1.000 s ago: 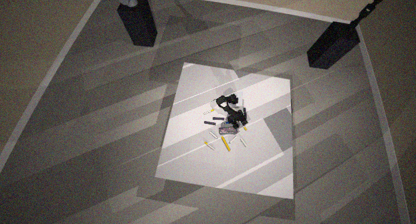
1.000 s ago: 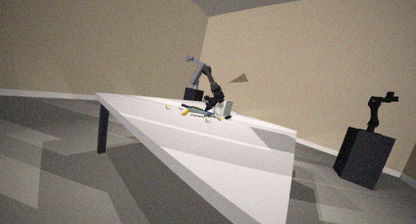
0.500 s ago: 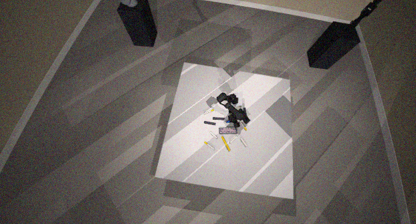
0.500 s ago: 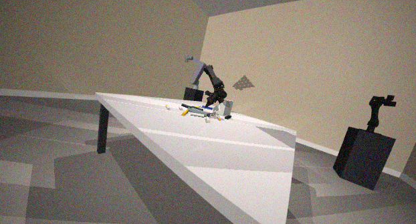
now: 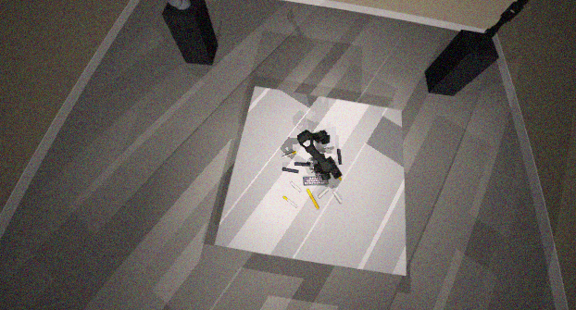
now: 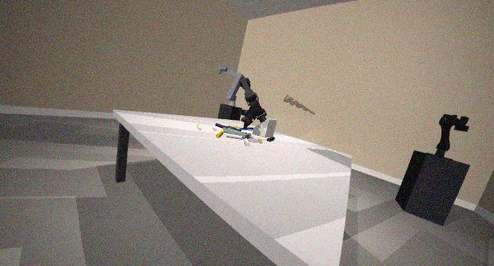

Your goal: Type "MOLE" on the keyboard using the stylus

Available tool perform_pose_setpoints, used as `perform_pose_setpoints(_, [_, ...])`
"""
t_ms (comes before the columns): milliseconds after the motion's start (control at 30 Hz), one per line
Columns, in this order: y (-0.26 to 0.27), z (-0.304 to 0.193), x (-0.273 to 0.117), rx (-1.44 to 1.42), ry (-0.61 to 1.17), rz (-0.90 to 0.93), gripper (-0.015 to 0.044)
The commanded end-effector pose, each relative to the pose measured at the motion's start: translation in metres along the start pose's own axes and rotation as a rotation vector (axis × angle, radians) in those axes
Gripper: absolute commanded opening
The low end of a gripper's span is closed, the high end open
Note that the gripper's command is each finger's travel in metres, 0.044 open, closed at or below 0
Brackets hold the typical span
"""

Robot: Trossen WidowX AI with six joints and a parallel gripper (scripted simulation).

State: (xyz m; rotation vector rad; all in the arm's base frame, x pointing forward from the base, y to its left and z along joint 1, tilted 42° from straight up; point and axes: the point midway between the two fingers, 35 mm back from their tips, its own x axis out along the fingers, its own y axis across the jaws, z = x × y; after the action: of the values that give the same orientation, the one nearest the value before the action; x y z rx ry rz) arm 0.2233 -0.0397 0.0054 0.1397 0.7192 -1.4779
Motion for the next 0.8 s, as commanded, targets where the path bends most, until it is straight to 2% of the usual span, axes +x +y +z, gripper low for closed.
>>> perform_pose_setpoints(0, [0.007, 0.003, -0.001, -0.008, 0.135, -0.054, 0.0])
perform_pose_setpoints(400, [0.025, 0.021, -0.007, -0.012, 0.49, -0.121, 0.0])
perform_pose_setpoints(767, [0.041, 0.053, -0.017, 0.018, 0.815, -0.079, 0.0])
